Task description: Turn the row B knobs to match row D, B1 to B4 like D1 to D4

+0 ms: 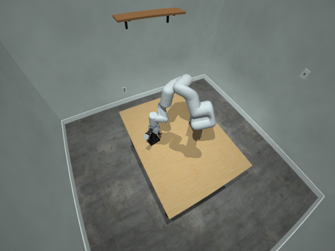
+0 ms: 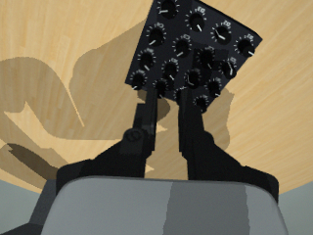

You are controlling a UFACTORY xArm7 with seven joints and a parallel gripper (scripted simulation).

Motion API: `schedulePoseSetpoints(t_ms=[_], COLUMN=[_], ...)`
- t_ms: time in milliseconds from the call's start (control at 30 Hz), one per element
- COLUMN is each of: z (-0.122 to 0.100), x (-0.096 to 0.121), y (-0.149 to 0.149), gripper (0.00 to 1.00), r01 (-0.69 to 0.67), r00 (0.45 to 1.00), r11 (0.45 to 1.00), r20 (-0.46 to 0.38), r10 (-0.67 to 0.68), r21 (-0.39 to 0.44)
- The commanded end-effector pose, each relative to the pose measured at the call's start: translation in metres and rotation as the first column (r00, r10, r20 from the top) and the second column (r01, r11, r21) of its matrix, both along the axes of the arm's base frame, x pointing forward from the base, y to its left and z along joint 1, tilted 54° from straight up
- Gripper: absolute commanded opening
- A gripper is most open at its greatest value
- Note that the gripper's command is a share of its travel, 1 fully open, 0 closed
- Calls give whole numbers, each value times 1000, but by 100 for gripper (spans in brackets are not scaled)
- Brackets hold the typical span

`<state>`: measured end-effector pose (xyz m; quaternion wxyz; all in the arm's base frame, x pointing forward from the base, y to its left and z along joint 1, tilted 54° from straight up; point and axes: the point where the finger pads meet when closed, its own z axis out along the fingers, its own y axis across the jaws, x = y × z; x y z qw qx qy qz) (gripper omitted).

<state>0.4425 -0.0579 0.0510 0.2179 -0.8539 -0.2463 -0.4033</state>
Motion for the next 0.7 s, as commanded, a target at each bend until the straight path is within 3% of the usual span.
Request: schedulePoseSetpoints(t_ms=[0, 67, 300, 667], z=[6, 6, 12, 12], x=[-5, -5, -12, -13], y=[6, 6, 15, 16], gripper=[19, 19, 19, 19], r01=[103, 103, 217, 222], r00=[991, 991, 960, 959], r11=[992, 992, 962, 961], r20=[-95, -95, -212, -217], r10=[-96, -96, -181, -184], r21=[74, 74, 163, 166])
